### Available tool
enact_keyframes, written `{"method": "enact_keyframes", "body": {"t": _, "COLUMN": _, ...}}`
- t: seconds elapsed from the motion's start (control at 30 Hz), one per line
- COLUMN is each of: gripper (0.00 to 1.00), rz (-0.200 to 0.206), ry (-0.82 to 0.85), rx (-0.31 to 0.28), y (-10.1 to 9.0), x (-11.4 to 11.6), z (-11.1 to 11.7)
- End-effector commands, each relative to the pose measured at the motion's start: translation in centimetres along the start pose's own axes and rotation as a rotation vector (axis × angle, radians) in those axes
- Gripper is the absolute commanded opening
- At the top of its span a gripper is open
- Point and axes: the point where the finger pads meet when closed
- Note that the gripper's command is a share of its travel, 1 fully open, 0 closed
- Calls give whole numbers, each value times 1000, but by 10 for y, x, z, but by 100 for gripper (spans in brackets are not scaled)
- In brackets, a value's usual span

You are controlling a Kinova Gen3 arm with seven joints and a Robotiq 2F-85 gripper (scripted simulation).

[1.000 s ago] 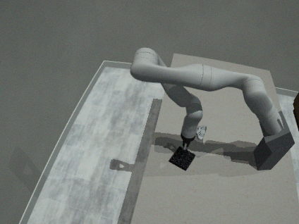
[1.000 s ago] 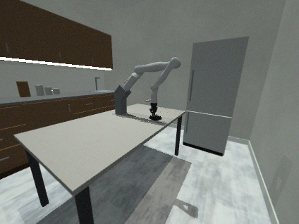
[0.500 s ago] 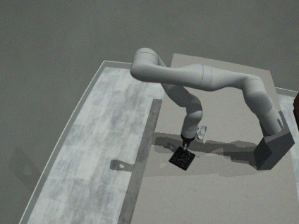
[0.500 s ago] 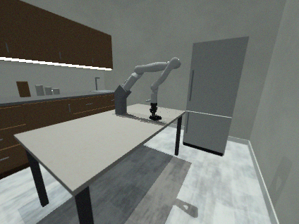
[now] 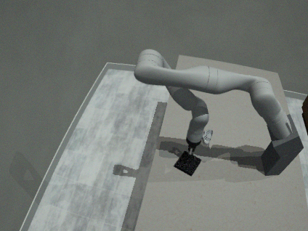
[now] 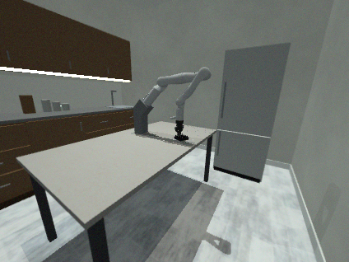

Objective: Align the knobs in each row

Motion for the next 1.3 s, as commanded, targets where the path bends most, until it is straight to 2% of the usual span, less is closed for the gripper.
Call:
{"method": "enact_keyframes", "body": {"t": 0.0, "gripper": 19, "rz": 0, "ry": 0, "rx": -1, "y": 0, "x": 0, "z": 0}}
{"method": "enact_keyframes", "body": {"t": 0.5, "gripper": 19, "rz": 0, "ry": 0, "rx": -1, "y": 1, "x": 0, "z": 0}}
{"method": "enact_keyframes", "body": {"t": 1.27, "gripper": 19, "rz": 0, "ry": 0, "rx": -1, "y": 14, "x": 0, "z": 0}}
Point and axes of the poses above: the point where the finger pads meet when closed, its own y axis out along the fingers, its own x axis across the jaws, z = x × y
